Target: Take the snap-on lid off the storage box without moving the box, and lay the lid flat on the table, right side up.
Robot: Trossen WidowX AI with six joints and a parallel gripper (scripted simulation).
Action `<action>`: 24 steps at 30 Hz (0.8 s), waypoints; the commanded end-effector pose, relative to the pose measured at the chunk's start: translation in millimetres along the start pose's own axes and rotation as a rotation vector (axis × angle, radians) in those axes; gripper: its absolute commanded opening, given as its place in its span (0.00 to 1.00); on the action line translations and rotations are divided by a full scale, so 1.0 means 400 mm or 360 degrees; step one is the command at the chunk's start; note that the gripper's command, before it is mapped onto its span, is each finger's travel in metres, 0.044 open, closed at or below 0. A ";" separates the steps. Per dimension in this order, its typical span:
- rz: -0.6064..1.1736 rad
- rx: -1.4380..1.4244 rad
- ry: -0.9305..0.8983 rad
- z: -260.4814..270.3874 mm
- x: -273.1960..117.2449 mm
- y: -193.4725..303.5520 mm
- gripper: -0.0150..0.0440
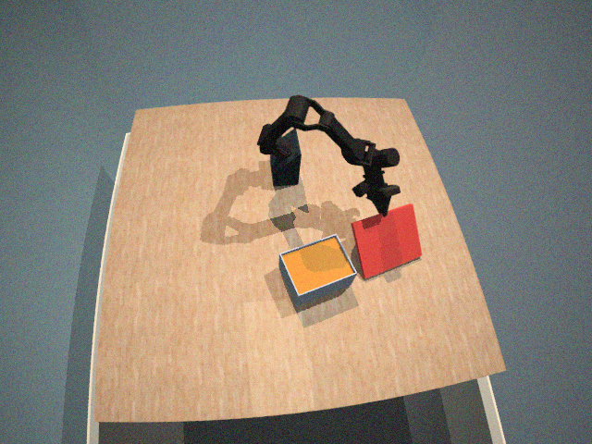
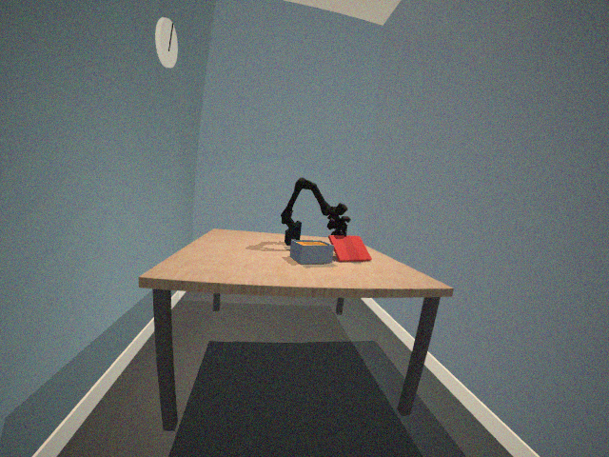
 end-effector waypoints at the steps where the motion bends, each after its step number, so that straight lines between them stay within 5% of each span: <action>1: 0.0000 -0.0017 0.0029 -0.023 0.014 -0.002 0.25; 24: -0.0001 -0.0018 0.0029 -0.059 0.043 0.001 0.25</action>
Point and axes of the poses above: the point midway between the two fingers, 35 mm back from their tips, its own x axis out along the fingers, its own z axis across the jaws, y = z × x, the point moved 4 cm from there along -x, back along the fingers, and after that the axes turned 7 degrees about -x, right-handed, at the moved point
